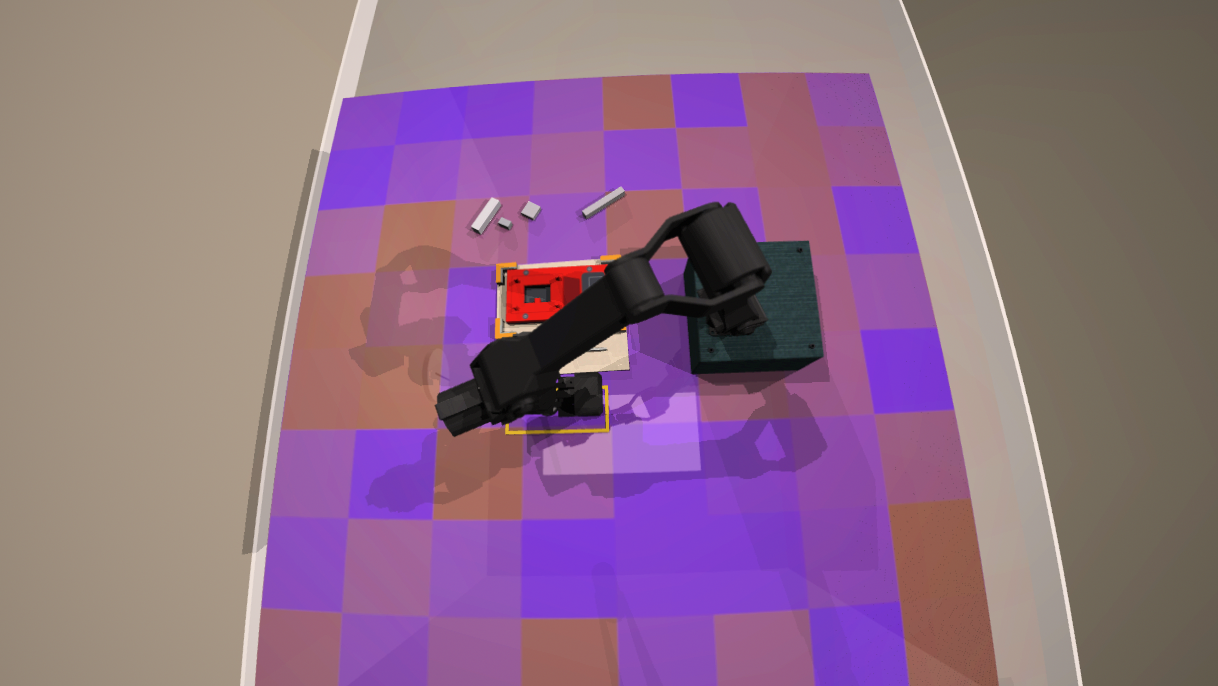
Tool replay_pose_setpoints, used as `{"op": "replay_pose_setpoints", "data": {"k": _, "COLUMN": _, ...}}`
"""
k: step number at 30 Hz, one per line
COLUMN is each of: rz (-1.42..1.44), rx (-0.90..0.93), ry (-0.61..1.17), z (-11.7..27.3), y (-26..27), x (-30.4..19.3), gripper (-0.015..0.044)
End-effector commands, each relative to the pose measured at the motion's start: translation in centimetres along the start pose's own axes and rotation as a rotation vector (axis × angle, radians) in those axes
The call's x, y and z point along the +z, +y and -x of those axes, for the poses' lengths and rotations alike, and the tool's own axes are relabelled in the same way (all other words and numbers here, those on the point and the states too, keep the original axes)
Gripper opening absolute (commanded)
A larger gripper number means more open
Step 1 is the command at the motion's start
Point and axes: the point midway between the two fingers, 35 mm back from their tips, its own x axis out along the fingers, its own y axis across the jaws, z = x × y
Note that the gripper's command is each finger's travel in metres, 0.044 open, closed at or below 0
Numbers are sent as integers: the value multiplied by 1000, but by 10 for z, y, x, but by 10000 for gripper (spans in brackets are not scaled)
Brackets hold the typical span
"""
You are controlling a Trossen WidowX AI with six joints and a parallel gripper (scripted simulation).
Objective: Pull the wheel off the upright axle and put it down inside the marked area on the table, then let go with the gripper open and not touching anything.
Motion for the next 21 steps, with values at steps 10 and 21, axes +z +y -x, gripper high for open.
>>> {"op": "replay_pose_setpoints", "data": {"k": 10, "rz": -6, "rx": -11, "ry": -7, "z": -68, "y": -1, "x": 1, "gripper": 0}}
{"op": "replay_pose_setpoints", "data": {"k": 21, "rz": -6, "rx": -11, "ry": -7, "z": -90, "y": -3, "x": 2, "gripper": 0}}
